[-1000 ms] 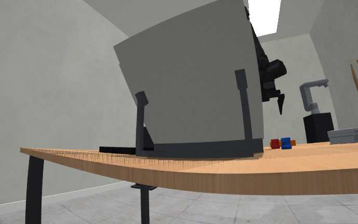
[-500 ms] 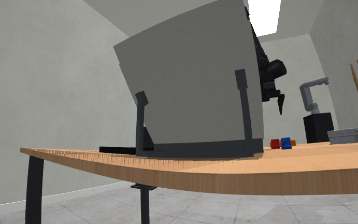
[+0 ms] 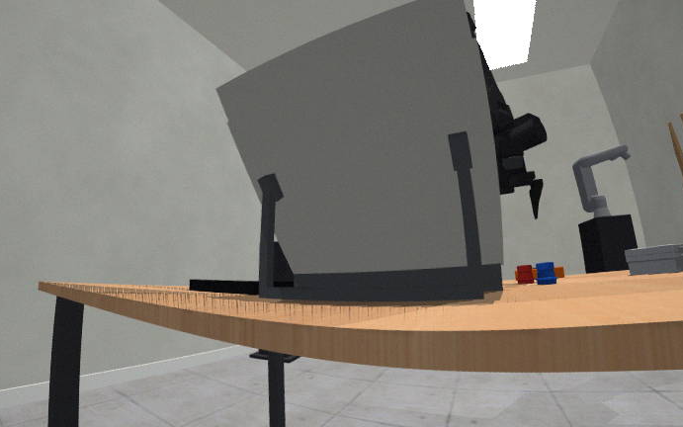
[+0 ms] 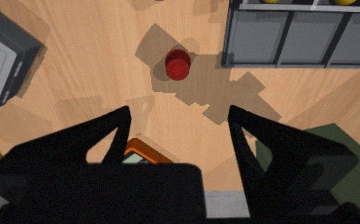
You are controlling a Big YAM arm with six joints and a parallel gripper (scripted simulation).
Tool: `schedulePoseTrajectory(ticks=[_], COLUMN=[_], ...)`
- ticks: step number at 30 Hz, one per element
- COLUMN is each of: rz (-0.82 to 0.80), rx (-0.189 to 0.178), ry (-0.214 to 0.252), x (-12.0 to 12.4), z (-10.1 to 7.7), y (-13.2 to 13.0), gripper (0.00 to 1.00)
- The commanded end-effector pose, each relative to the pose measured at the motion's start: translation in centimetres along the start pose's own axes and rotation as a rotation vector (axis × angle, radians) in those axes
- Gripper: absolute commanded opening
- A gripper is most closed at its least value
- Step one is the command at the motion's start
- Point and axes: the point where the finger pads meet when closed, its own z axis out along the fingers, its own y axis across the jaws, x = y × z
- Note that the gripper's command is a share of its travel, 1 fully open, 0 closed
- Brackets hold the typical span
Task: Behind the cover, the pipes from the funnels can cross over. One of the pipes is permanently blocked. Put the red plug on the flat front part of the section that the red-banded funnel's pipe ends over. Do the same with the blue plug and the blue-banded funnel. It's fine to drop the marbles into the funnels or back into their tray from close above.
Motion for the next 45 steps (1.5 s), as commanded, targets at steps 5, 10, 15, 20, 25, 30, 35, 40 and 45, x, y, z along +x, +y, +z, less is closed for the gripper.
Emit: schedulePoseTrajectory(ticks=[5, 10, 15, 20, 25, 30, 35, 40, 45], rz=[-0.002, -0.002, -0.002, -0.002, -0.002, -0.002, -0.004, -0.005, -0.006], rx=[-0.005, -0.005, -0.005, -0.005, -0.005, -0.005, -0.003, -0.002, -0.001], ry=[-0.008, -0.008, -0.008, -0.008, -0.008, -0.008, -0.007, -0.005, -0.004], x=[0.0, 0.1, 0.1, 0.0, 0.0, 0.0, 0.0, 0.1, 0.2], z=[0.6, 0.7, 1.9, 4.8, 7.7, 9.4, 9.4, 9.4, 9.4], y=[0.7, 0.8, 0.8, 0.7, 0.7, 0.7, 0.6, 0.5, 0.4], gripper=[0.87, 0.87, 0.87, 0.87, 0.87, 0.87, 0.87, 0.87, 0.87])
